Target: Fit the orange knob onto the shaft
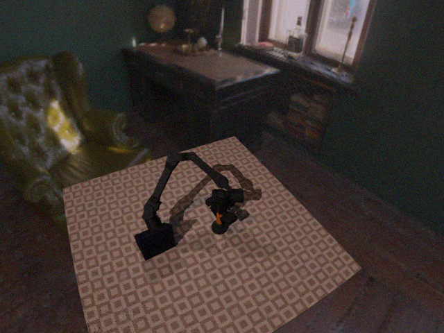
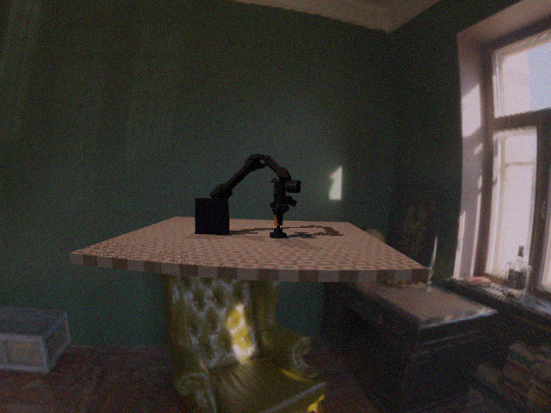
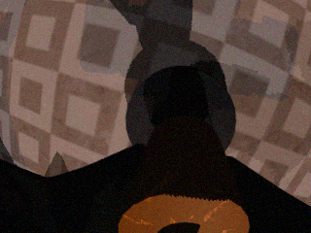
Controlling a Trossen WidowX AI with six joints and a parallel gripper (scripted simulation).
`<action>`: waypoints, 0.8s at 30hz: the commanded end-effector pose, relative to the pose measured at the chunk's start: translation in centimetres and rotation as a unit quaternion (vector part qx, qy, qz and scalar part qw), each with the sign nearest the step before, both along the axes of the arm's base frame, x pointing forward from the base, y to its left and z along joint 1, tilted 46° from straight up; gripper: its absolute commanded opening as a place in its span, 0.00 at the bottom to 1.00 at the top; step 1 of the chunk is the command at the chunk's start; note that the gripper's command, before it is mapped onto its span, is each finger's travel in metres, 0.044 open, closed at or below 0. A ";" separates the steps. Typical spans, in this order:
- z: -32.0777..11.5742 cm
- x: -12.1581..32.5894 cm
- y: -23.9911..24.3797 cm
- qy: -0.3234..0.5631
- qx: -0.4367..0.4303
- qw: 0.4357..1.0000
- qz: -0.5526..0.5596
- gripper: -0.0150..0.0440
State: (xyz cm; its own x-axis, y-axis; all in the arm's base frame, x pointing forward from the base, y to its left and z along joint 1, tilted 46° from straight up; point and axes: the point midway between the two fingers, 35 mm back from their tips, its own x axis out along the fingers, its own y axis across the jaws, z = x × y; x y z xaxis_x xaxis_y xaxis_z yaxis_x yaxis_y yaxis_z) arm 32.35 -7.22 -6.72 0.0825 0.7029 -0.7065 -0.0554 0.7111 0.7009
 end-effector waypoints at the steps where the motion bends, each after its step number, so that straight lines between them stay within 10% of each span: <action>1: -0.1 0.0 0.1 -0.002 0.001 1.000 0.000 0.25; 24: 0.4 0.0 -0.1 -0.076 -0.007 0.994 0.073 0.25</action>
State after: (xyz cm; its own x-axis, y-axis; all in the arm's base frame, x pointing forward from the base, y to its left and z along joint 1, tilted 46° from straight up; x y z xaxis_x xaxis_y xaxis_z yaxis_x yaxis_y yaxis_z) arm 32.12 -7.05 -6.43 0.0766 0.7062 -0.7039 -0.2317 0.6993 0.6763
